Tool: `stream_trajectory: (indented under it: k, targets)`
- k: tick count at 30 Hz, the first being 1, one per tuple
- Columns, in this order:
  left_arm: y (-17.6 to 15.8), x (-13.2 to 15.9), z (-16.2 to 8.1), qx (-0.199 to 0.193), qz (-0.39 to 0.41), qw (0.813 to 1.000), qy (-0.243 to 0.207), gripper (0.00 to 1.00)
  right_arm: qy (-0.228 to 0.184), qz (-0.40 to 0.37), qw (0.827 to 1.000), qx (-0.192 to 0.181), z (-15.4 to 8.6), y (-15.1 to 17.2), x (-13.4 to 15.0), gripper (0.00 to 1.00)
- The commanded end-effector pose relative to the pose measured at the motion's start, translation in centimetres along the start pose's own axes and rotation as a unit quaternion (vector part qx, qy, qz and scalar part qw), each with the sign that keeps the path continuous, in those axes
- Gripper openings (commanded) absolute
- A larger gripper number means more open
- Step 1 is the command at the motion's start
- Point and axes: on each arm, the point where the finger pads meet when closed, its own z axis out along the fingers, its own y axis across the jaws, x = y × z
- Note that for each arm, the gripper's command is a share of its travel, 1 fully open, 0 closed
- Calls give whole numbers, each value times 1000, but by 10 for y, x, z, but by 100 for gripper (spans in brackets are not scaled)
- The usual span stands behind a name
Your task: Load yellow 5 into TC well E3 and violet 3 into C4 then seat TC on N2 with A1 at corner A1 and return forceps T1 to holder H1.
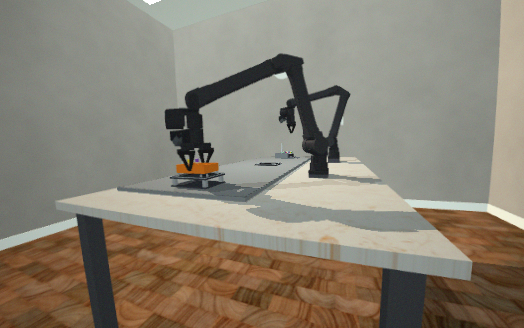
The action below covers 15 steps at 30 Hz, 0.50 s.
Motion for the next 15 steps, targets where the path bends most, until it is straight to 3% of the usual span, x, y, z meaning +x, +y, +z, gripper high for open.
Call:
stream_trajectory:
  k: [1, 15]
  targets:
    - [5, -15, -8, -12, 2, 1000, -15, 0, -14, 7, 1000, 3, -12, -3, -8, 24]
    - [0, -10, 1, -5, 2, 1000, -8, 0, -14, 7, 1000, 3, -12, -3, -8, 24]
